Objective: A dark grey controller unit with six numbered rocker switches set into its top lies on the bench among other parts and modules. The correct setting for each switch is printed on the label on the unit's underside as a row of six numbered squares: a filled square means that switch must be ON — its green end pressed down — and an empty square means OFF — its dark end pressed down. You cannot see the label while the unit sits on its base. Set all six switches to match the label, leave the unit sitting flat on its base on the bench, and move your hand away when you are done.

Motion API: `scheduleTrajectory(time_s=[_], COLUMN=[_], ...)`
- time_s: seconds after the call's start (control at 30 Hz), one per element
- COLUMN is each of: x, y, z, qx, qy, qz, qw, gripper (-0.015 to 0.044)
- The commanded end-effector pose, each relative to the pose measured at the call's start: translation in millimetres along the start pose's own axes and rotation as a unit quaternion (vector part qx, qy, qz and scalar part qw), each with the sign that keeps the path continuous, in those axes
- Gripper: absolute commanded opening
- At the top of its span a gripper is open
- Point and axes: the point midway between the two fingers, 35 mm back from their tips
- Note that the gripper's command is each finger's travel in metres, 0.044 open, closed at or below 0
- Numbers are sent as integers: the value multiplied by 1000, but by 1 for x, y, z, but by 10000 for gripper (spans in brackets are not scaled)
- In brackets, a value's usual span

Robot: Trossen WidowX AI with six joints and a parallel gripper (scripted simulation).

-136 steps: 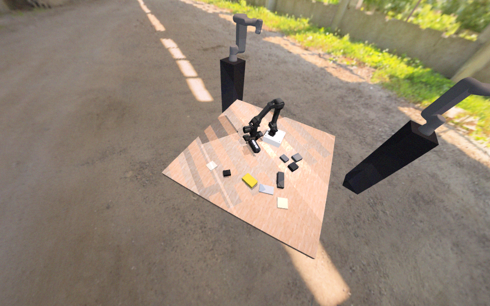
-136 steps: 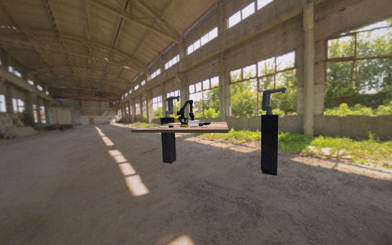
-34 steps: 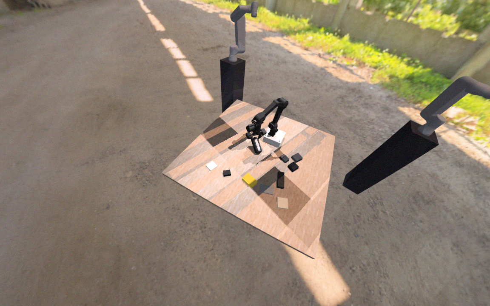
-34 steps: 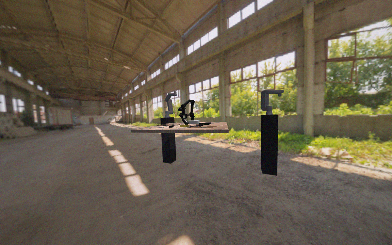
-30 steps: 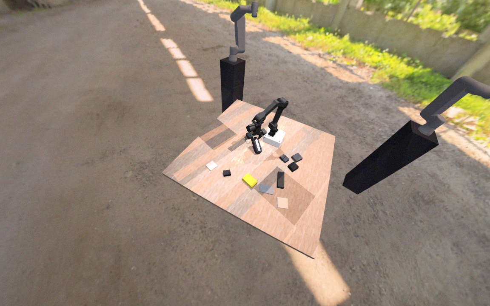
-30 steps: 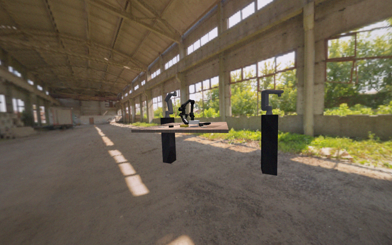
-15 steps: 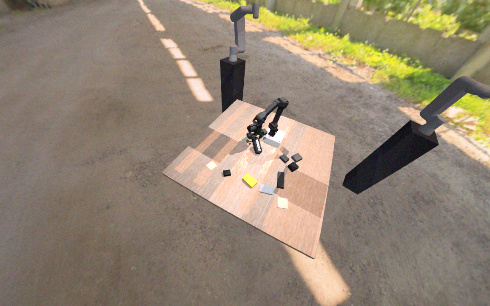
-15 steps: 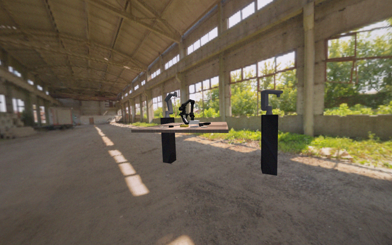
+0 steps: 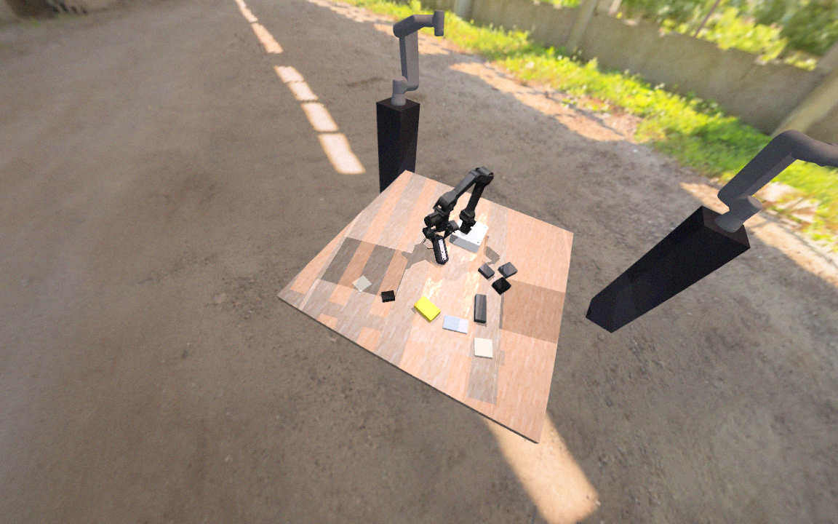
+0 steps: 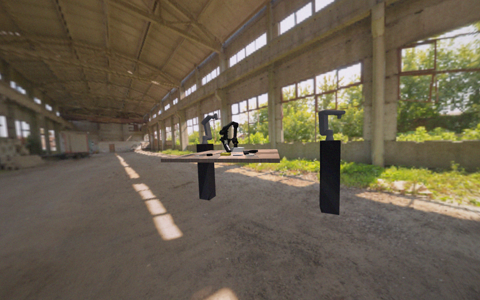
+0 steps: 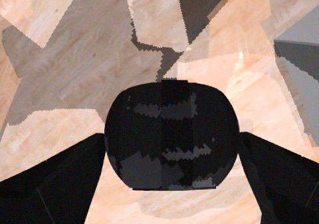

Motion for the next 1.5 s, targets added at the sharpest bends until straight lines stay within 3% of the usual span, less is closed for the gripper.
scheduleTrajectory(time_s=[0.0, 1.47], x=[-4, -17], y=[0, -7], z=[-7, -40], qx=[-2, -2], qy=[8, 10], qz=[2, 2], qw=[1000, 1000], gripper=[336, 336])
Point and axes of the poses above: the point midway between the two fingers, 35 mm back from their tips, its own x axis out along the fingers, its own y axis across the jaws, z = x × y, and after that the axes turned 11 degrees about x, right-handed
